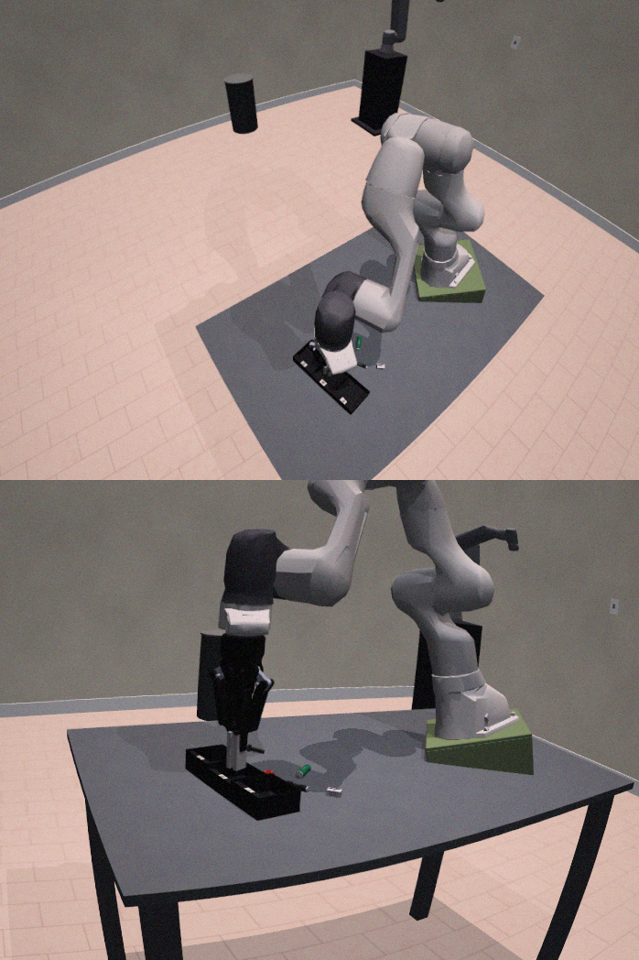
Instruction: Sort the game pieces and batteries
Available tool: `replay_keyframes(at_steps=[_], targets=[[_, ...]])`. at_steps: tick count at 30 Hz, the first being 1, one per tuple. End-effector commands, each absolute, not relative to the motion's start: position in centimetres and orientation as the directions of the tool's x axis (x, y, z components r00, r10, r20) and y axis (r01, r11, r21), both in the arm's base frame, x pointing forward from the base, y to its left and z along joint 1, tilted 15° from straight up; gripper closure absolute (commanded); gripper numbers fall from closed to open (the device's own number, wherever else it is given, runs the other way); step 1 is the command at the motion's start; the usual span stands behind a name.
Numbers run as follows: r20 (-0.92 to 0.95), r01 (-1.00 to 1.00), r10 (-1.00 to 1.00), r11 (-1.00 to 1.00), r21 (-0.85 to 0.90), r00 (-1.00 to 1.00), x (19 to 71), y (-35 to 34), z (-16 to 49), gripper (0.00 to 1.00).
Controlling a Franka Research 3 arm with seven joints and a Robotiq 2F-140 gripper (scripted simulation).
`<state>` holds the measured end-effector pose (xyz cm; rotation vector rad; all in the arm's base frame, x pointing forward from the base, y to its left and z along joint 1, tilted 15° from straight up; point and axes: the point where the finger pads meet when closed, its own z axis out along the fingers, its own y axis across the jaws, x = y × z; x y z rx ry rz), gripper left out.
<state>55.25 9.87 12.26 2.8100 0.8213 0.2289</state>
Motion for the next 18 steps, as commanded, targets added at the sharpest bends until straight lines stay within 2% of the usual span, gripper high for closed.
replay_keyframes(at_steps=[1, 18], targets=[[0.102, 0.507, 0.54, -0.828, 0.239, 0.835, 55.72, 9.68, 11.37, 0.95], [0.102, 0.507, 0.54, -0.828, 0.239, 0.835, 55.93, 9.54, 10.43, 0.95]])
